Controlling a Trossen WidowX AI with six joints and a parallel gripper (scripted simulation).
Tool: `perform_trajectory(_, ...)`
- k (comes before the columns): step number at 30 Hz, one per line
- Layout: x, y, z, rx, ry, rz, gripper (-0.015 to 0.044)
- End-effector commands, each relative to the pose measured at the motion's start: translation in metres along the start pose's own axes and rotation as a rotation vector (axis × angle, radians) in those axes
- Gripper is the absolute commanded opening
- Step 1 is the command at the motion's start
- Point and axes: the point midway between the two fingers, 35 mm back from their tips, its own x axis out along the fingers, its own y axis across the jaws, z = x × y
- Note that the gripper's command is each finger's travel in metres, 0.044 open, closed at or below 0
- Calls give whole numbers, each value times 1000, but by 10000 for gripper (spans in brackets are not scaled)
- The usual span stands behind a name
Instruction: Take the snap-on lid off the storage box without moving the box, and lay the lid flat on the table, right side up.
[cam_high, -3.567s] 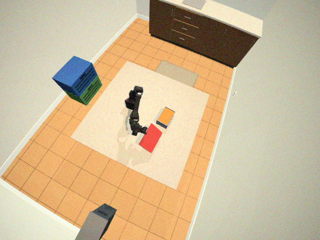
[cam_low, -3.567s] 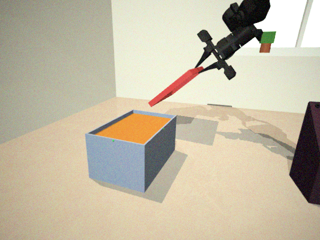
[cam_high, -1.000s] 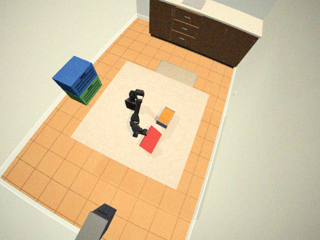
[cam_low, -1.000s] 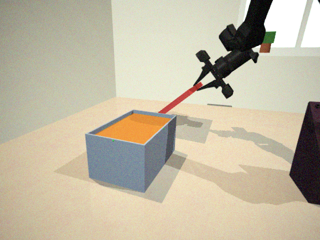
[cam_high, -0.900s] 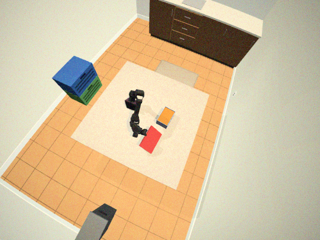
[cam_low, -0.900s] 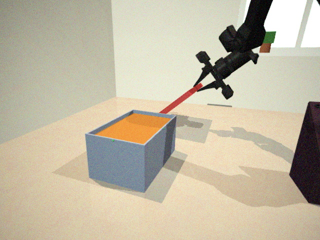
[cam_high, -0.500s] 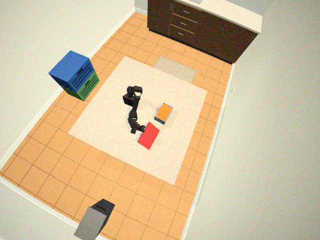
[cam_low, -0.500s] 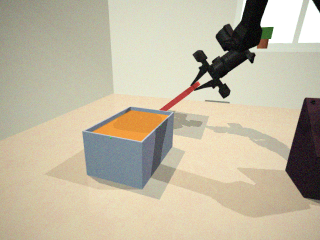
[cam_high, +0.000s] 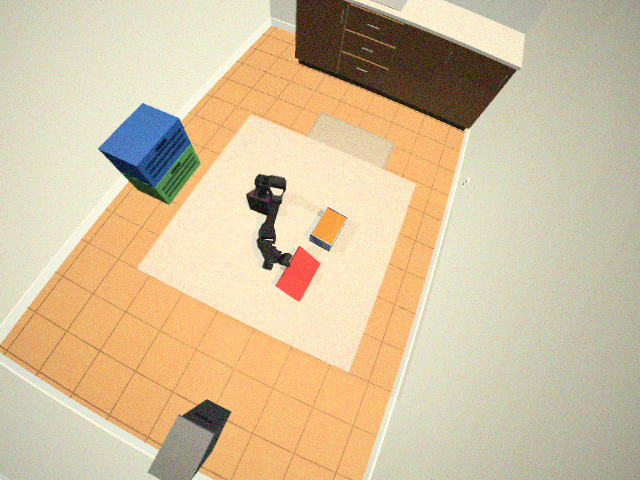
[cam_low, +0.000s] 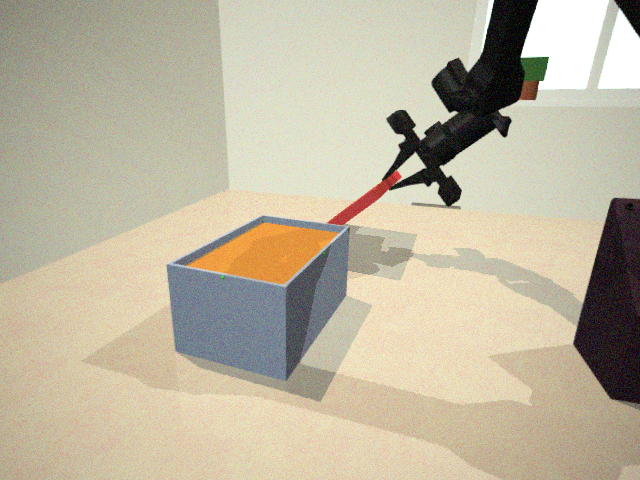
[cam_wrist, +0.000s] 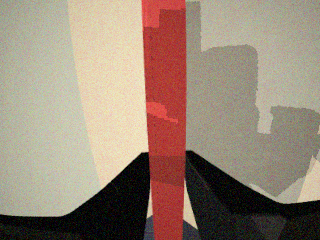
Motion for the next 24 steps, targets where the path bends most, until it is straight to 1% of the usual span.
perform_trajectory(1,1,-1,0,-2,-2,5,0)
perform_trajectory(24,13,-15,0,-1,-1,6,0)
